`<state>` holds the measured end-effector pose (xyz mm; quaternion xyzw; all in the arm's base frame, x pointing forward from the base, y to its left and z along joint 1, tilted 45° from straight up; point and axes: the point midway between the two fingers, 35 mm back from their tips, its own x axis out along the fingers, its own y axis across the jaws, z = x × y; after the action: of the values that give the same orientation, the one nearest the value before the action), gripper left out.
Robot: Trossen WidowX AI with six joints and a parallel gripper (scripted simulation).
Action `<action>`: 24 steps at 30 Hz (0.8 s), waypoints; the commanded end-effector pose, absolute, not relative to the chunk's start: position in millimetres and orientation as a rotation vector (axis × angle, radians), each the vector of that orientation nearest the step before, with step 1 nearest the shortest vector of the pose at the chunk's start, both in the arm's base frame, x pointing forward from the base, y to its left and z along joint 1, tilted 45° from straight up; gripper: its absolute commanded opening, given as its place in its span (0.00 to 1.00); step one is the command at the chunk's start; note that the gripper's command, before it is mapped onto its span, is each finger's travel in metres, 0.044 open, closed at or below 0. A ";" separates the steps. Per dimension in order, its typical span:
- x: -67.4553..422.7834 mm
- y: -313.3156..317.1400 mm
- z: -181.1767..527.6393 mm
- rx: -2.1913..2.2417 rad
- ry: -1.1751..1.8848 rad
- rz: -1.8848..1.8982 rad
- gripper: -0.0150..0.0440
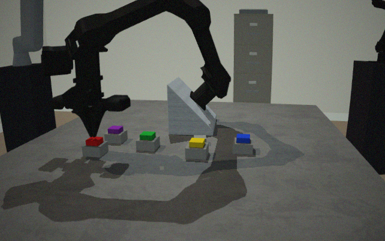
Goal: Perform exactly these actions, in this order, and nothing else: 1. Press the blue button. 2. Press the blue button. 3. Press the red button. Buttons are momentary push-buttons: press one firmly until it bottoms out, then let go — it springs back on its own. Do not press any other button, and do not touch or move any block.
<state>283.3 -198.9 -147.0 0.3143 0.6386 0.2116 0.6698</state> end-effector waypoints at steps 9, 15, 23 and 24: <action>282.8 -187.9 -156.2 0.723 1.439 0.477 0.29; 282.8 -187.9 -156.2 0.723 1.439 0.477 0.29; 282.8 -187.9 -156.2 0.723 1.439 0.477 0.29; 282.8 -187.9 -156.2 0.723 1.439 0.477 0.29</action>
<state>283.9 -190.5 -155.7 0.3147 0.6380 0.2112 0.6703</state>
